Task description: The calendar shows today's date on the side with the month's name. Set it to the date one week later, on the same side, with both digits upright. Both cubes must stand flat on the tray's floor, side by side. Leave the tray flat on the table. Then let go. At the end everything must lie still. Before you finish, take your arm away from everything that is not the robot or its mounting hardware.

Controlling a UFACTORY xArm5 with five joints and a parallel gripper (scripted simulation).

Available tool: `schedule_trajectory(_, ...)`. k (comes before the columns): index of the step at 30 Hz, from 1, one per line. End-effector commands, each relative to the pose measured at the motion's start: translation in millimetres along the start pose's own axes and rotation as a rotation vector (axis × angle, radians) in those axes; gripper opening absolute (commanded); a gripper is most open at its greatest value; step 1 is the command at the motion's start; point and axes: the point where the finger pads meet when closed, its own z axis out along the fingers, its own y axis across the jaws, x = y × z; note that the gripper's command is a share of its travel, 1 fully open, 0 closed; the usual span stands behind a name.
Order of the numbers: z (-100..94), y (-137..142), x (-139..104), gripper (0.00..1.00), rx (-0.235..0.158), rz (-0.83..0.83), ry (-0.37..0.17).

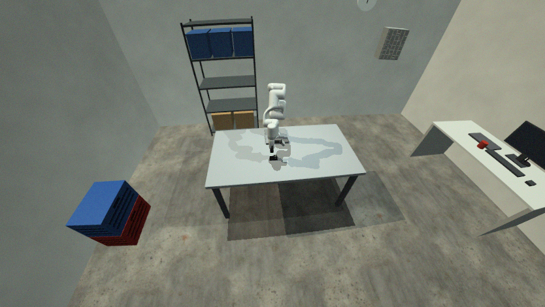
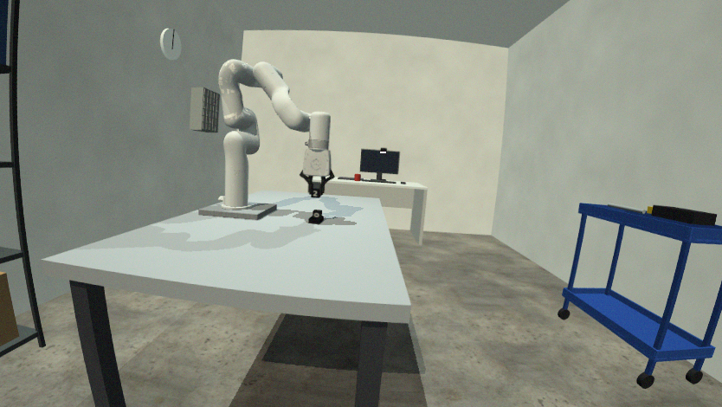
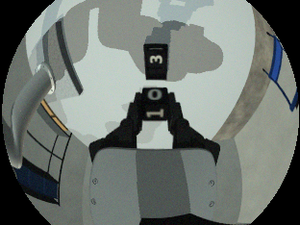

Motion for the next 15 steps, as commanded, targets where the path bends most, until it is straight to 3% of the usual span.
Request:
schedule_trajectory(1, 9.5, 1, 0, 0.29, -0.003, 0.0, 0.0)
schedule_trajectory(15, 44.3, 2, -1, 0.29, -0.003, 0.0, 0.0)
